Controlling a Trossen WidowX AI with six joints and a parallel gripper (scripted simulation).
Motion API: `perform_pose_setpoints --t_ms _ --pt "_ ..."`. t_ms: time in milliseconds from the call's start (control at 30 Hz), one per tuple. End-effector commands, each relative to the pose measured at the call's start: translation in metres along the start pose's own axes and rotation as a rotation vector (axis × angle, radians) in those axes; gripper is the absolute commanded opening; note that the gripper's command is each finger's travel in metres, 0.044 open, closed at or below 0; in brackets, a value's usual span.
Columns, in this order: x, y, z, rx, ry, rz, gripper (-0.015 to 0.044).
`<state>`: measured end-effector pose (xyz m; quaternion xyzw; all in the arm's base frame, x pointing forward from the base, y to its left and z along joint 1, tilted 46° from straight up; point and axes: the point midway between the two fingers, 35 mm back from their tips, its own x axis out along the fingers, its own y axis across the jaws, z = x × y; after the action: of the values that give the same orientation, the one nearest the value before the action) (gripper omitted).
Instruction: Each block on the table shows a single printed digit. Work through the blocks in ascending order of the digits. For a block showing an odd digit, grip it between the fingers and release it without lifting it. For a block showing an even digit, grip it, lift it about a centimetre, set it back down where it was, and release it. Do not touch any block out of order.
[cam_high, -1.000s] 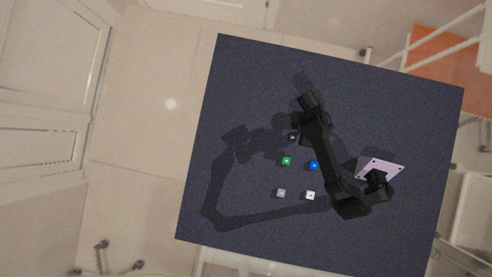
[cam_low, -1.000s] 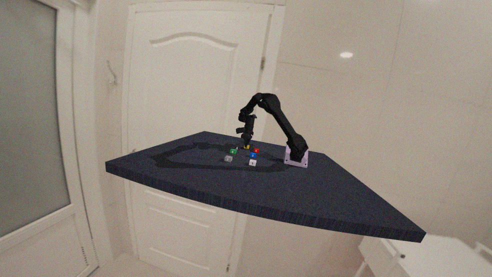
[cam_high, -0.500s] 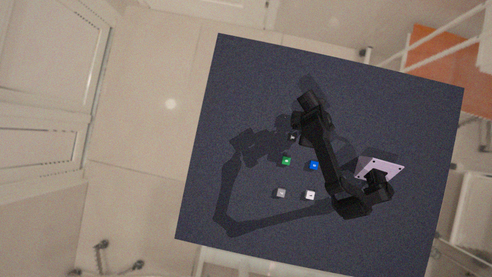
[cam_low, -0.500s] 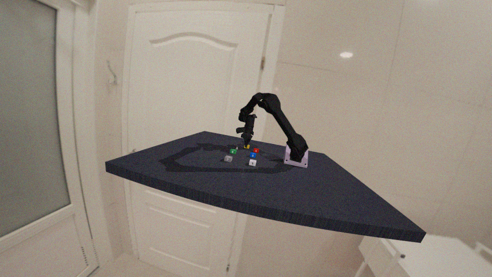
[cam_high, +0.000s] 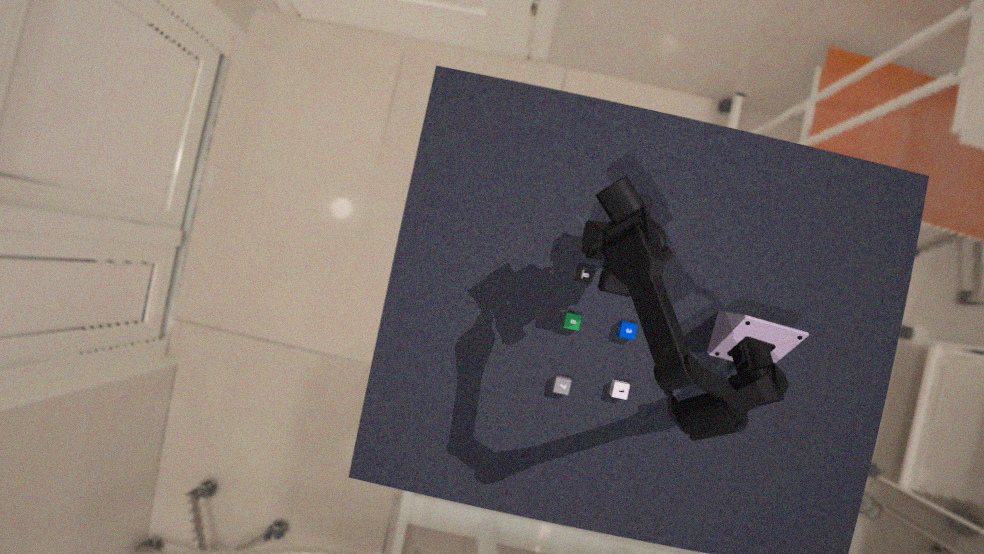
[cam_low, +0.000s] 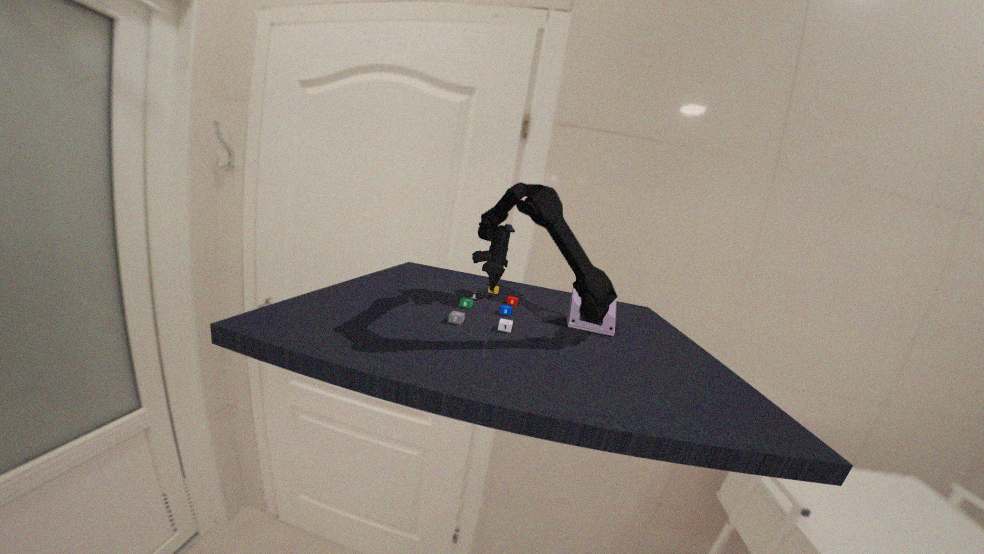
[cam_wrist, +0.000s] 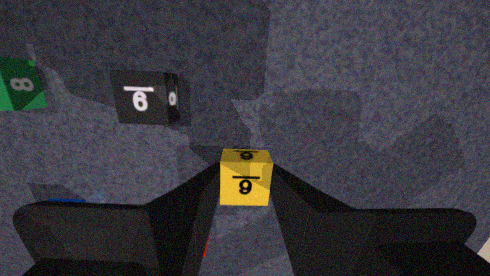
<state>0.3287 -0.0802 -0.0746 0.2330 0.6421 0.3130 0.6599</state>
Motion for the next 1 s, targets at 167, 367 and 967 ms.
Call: perform_pose_setpoints --t_ms 167,367,967 --pt "0.002 0.0 0.0 -0.004 0.003 -0.004 0.012" --pt "0.012 0.0 0.0 -0.005 0.003 -0.004 0.012" --pt "0.014 0.0 0.0 -0.005 0.003 -0.003 0.0278"
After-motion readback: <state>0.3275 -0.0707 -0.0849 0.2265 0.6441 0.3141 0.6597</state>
